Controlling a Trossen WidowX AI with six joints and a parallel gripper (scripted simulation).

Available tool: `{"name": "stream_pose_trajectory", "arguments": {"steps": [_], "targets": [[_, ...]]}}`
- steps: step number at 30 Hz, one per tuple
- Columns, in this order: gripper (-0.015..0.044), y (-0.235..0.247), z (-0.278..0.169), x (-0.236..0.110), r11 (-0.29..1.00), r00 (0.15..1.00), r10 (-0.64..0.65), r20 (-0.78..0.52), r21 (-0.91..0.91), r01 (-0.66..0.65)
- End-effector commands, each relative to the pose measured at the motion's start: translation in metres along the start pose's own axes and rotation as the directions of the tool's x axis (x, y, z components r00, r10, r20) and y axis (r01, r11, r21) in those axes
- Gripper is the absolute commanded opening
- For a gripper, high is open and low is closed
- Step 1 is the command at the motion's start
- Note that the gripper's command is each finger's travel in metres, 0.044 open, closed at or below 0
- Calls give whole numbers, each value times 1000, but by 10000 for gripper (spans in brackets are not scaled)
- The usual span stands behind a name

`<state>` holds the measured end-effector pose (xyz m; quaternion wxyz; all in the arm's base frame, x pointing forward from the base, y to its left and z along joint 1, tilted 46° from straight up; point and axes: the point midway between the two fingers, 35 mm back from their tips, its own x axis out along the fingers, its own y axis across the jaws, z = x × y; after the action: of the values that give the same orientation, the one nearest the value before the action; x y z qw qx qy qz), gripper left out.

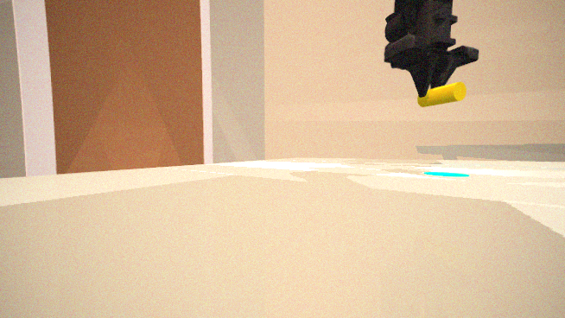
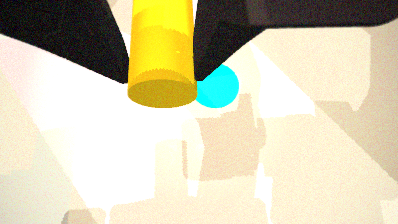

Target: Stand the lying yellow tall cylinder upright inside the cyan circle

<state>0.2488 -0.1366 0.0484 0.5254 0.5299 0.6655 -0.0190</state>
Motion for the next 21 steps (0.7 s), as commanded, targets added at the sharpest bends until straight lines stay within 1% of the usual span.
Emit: {"name": "stream_pose_trajectory", "arguments": {"steps": [1,21], "targets": [[105,6,-9,2,999,1000,5,-10,-41,-5],[105,40,-58,5,951,1000,11,-19,-310,-17]]}}
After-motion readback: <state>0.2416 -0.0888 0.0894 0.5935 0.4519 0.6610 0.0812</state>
